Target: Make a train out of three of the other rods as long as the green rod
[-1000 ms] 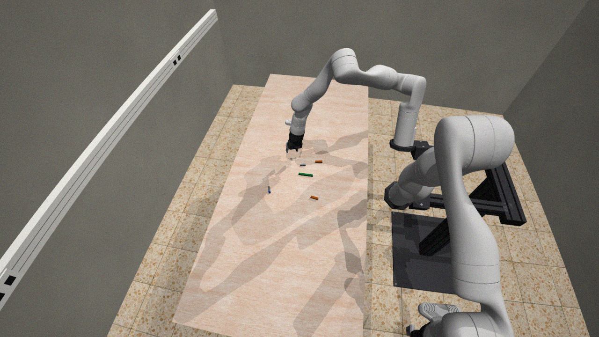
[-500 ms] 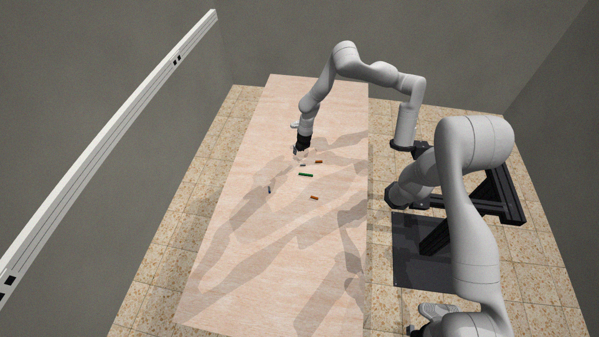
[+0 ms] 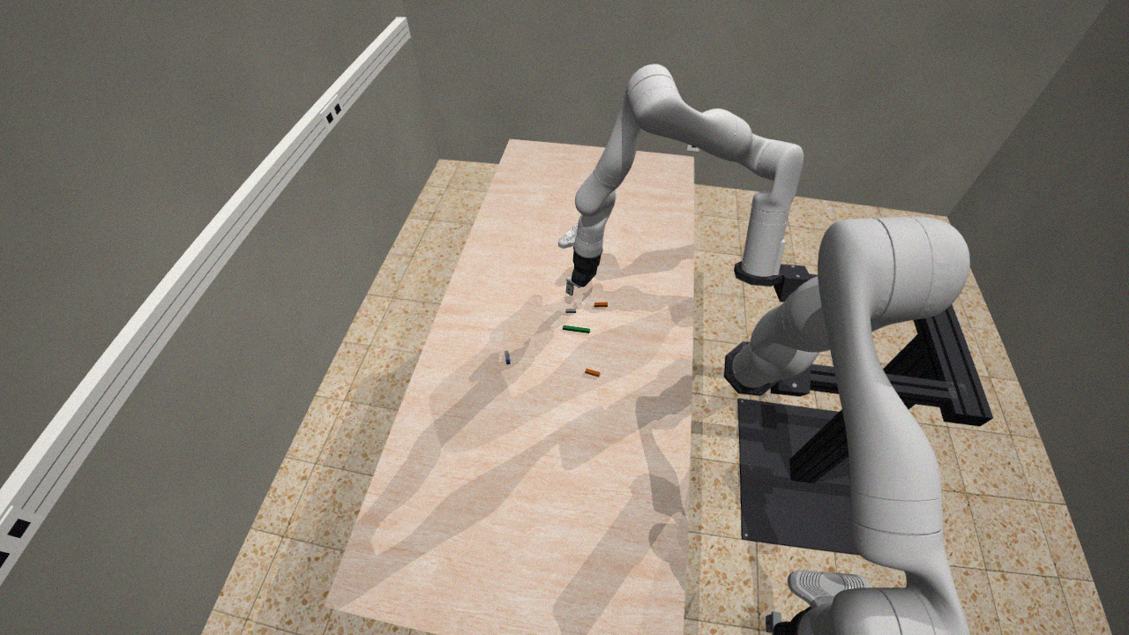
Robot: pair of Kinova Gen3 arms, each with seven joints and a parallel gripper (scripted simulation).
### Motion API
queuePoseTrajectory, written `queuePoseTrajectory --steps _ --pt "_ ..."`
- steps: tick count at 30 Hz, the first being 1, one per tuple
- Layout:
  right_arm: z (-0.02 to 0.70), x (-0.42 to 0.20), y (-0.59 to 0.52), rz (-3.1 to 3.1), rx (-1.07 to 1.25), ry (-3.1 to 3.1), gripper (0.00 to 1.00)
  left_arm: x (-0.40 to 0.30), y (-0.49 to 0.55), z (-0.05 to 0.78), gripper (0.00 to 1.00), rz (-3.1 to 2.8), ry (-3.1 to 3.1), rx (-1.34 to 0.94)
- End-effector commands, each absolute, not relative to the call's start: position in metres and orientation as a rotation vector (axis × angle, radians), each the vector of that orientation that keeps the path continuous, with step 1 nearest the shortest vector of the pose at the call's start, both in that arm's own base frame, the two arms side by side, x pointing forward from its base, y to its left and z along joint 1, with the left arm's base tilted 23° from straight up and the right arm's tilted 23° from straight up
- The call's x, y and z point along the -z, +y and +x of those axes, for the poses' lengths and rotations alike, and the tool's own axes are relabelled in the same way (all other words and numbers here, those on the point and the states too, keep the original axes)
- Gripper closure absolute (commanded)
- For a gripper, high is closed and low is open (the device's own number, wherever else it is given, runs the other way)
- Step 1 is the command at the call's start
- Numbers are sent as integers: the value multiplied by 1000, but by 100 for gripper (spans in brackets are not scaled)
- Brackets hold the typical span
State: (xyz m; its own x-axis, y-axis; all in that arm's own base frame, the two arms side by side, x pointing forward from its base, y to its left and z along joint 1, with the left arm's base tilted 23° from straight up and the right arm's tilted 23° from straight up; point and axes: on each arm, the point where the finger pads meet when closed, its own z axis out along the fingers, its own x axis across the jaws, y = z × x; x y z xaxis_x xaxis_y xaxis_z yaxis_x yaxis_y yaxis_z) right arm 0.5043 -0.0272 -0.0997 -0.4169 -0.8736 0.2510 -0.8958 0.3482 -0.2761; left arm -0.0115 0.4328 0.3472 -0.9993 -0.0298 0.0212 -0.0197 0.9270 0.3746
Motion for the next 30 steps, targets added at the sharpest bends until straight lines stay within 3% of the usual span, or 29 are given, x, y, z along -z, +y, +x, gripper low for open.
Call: queuePoseTrajectory --steps 1,30 --pt "495 100 -27 1758 -570 -2446 0 -348 433 -12 0 40 -3057 597" --pt "446 103 -27 2091 -501 -2014 0 -348 433 -12 0 40 -3057 597"
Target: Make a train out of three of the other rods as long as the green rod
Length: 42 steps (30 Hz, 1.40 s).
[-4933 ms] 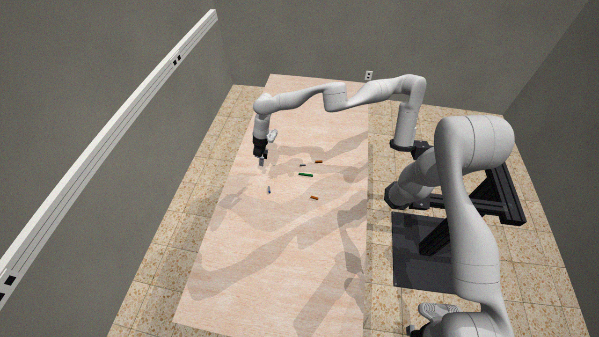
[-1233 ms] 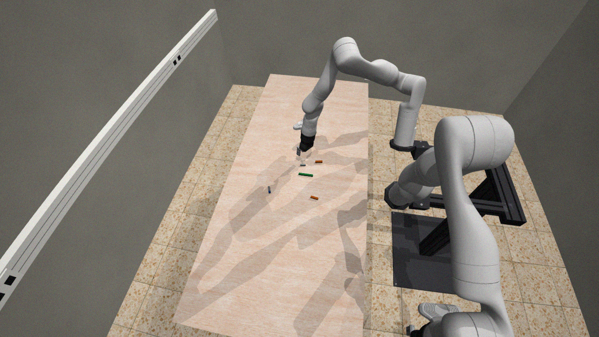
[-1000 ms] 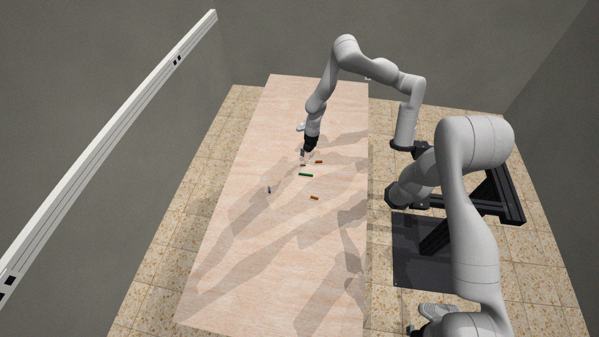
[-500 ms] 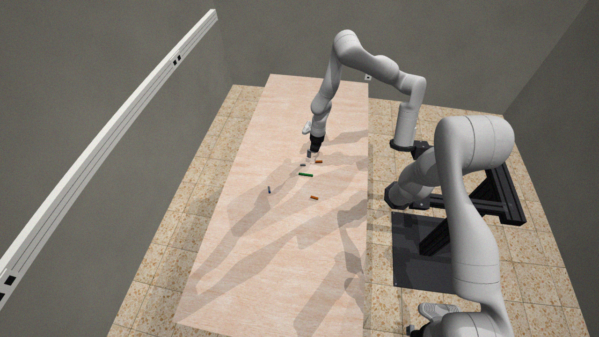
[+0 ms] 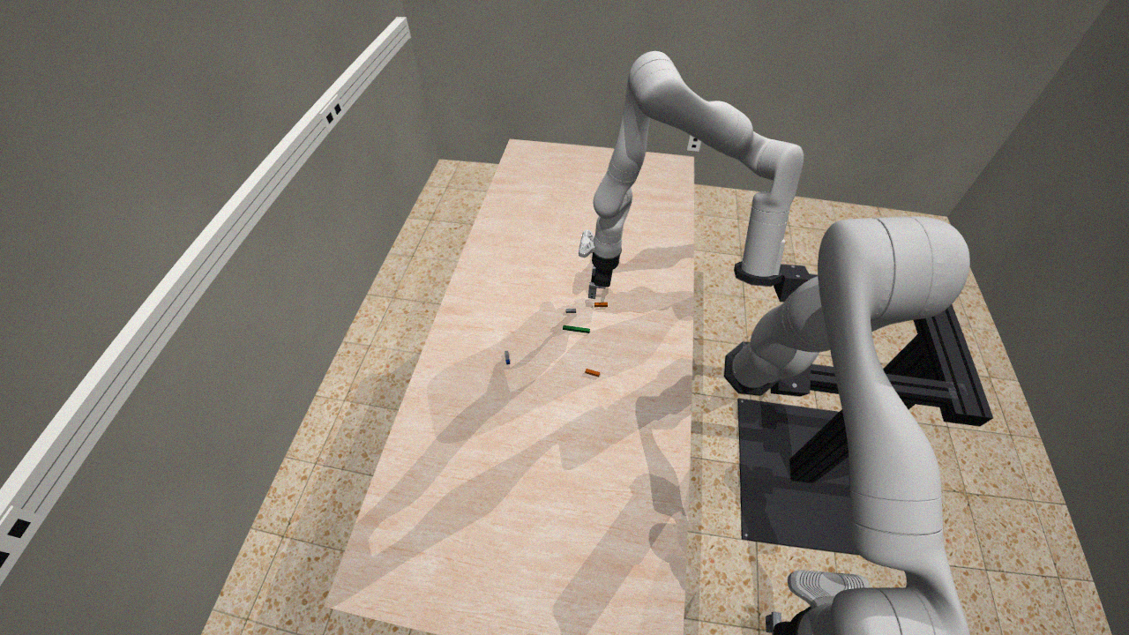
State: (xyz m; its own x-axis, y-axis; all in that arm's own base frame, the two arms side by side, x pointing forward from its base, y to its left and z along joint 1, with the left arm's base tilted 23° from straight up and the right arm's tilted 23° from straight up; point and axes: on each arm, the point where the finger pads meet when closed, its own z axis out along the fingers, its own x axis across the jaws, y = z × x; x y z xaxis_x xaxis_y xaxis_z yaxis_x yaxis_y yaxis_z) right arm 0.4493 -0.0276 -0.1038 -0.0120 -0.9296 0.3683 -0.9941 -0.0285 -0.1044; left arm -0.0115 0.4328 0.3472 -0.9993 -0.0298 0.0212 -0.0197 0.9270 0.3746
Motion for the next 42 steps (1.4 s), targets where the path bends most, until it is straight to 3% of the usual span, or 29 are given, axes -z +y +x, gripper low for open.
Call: queuePoseTrajectory --steps 1,42 --pt "444 104 -27 2099 -499 -2002 0 -348 433 -12 0 40 -3057 597" --pt "422 104 -27 2219 -456 -1800 0 -348 433 -12 0 40 -3057 597"
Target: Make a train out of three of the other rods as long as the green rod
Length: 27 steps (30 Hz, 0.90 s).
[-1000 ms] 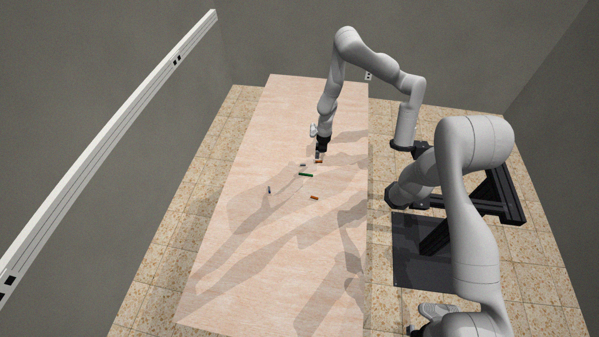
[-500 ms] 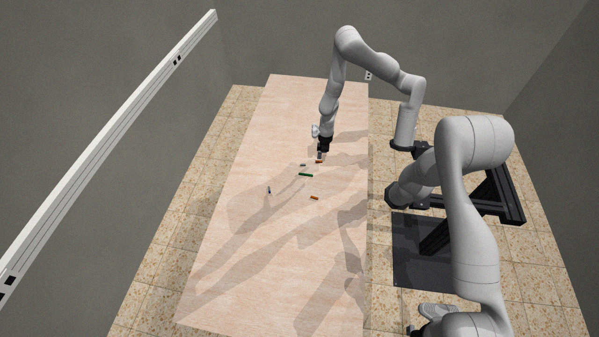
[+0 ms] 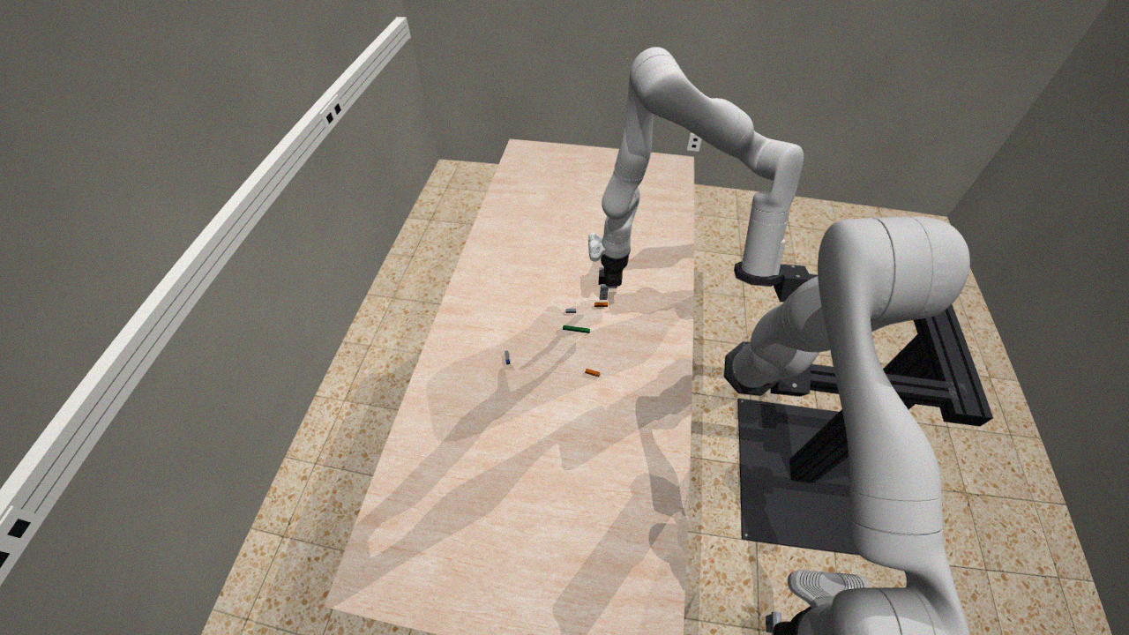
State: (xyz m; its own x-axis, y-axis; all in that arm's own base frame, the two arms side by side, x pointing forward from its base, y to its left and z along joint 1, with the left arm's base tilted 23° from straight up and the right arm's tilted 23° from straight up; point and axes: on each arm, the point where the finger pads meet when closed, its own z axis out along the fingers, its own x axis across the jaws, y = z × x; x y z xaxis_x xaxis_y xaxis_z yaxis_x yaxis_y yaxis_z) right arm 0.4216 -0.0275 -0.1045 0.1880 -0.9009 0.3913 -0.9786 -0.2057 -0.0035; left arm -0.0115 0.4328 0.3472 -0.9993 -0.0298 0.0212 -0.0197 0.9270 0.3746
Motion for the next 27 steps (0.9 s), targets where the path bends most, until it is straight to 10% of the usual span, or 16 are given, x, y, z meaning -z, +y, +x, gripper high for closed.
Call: queuePoseTrajectory --steps 1,10,11,27 --pt "422 104 -27 2219 -456 -1800 0 -348 433 -12 0 40 -3057 597" --pt "422 104 -27 2220 -455 -1798 0 -348 433 -12 0 40 -3057 597" --pt "422 104 -27 2220 -455 -1798 46 -348 433 -12 0 40 -3057 597" --pt "422 104 -27 2220 -455 -1798 46 -348 433 -12 0 40 -3057 597"
